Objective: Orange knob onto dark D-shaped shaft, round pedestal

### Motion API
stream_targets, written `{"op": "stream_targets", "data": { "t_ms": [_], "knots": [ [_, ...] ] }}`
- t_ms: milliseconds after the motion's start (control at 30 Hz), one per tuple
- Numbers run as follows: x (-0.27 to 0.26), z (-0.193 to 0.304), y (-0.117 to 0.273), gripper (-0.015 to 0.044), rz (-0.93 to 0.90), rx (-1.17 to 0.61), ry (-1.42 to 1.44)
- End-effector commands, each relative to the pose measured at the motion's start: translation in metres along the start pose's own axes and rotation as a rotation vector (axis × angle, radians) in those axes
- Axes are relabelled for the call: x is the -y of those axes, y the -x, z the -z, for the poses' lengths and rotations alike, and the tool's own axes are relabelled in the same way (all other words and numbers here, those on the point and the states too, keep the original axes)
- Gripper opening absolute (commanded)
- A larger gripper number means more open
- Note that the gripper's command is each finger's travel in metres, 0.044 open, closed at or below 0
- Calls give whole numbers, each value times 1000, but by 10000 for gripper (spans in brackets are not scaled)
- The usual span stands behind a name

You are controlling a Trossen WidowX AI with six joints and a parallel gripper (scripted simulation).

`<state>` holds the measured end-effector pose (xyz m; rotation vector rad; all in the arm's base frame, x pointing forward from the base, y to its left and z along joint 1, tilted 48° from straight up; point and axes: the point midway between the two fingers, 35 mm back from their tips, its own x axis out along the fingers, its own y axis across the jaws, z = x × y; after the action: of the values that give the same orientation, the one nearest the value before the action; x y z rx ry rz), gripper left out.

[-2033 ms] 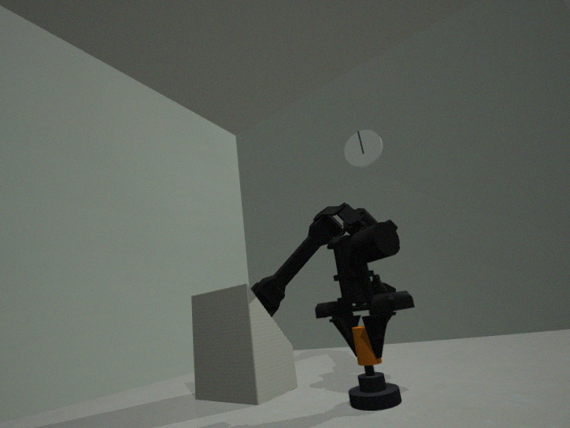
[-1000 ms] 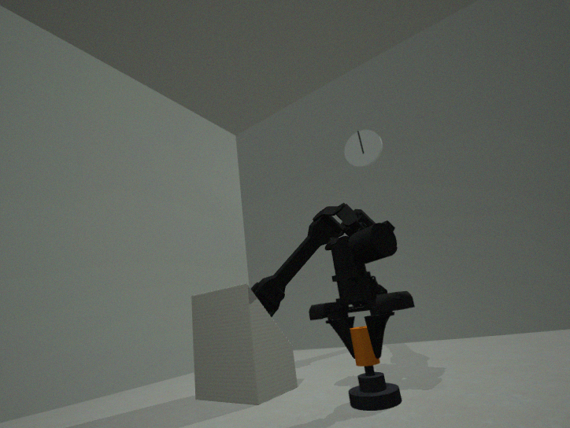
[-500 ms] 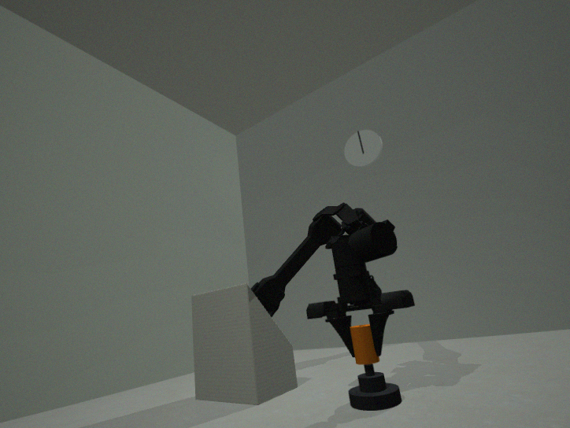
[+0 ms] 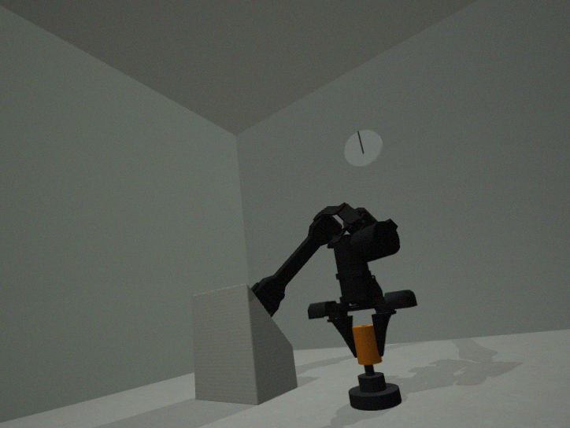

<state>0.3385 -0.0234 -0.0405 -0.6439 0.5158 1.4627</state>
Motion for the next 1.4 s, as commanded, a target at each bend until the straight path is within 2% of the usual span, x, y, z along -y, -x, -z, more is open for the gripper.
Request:
{"op": "stream_targets", "data": {
  "t_ms": [0,1367],
  "knots": [
    [3,0,2,0,8,-2,11],
    [-3,1,2,0,8,-2,10]
  ]
}}
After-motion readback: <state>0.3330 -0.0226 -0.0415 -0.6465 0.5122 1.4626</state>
